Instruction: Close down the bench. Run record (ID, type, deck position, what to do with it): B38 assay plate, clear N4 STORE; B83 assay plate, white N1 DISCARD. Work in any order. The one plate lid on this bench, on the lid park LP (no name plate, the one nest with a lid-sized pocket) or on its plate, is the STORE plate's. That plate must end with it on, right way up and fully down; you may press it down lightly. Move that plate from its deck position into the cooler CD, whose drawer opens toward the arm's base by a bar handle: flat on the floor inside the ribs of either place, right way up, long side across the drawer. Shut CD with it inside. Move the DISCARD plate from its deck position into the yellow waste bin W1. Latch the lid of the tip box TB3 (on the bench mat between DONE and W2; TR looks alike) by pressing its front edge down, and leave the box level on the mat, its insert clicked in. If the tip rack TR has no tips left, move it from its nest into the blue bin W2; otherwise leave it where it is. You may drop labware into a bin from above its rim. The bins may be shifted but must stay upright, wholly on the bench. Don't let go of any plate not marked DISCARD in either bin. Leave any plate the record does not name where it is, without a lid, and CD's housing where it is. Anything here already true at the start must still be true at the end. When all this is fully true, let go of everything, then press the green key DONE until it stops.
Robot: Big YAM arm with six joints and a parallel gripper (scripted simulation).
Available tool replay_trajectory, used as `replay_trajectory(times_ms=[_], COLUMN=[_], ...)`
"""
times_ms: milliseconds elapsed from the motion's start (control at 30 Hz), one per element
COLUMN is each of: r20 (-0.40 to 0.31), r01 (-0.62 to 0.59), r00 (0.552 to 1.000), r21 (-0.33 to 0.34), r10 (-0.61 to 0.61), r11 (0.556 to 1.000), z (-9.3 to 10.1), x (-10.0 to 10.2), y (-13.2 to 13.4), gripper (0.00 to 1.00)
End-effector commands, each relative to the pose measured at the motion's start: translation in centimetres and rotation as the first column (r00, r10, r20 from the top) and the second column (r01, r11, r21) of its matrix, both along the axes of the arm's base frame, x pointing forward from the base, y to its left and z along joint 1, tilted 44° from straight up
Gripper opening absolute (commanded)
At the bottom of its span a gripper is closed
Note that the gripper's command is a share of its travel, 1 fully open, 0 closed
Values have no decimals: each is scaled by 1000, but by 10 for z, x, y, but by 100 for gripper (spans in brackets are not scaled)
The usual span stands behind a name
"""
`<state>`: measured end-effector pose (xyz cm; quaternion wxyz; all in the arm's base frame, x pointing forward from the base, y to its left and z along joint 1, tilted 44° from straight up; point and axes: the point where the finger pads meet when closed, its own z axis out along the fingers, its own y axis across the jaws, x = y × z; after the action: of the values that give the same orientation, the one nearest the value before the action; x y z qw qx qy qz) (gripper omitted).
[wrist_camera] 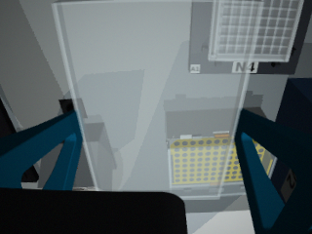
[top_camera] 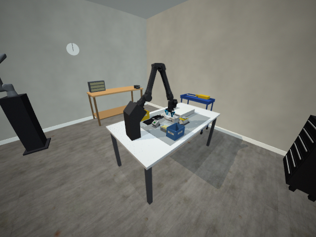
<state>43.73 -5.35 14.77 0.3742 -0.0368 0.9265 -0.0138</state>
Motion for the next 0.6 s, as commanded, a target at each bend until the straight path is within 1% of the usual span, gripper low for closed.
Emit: replay_trajectory(times_ms=[0,233,300,333,367,567], r20=[6,7,7,-3,8,8], r01=[-3,-3,-3,-6,-3,-2], r00=[1000,1000,1000,1000,1000,1000], r21=[-15,-16,-16,-14,-16,-17], r10=[4,3,3,6,3,3], r11=[1000,1000,1000,1000,1000,1000], z=[9,17,17,12,19,25], x=[11,18,18,16,20,26], y=[-13,-29,-29,-30,-34,-48], gripper=[0,0,0,0,0,0])
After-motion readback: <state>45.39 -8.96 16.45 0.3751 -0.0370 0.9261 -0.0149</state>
